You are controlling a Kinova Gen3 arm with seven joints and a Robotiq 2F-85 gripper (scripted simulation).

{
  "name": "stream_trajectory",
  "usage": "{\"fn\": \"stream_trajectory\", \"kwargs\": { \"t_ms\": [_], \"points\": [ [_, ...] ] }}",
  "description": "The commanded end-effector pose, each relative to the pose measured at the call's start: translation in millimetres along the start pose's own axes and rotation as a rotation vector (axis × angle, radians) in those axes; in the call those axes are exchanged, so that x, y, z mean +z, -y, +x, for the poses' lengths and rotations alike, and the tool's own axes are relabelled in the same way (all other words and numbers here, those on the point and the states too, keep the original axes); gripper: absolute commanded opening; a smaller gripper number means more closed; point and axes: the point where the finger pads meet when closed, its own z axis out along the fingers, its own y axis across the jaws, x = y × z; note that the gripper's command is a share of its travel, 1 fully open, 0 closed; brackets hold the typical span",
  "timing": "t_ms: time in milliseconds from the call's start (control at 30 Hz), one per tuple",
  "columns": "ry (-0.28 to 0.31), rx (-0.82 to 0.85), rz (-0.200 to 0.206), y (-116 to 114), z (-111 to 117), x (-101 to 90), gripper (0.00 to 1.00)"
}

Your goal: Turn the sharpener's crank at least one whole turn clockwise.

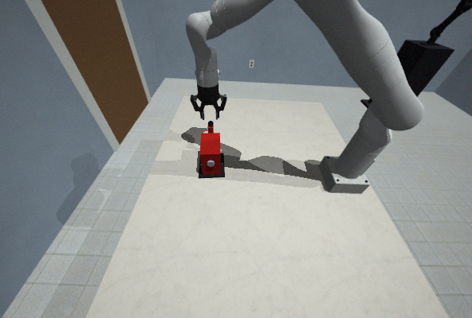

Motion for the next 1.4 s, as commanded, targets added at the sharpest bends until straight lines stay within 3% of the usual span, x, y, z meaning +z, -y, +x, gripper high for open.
{"fn": "stream_trajectory", "kwargs": {
  "t_ms": [0,1367],
  "points": [
    [0.000,-0.002,0.006,1.2,0.7,0.8,0.53],
    [0.000,-0.002,0.006,0.3,4.4,0.7,0.53]
  ]
}}
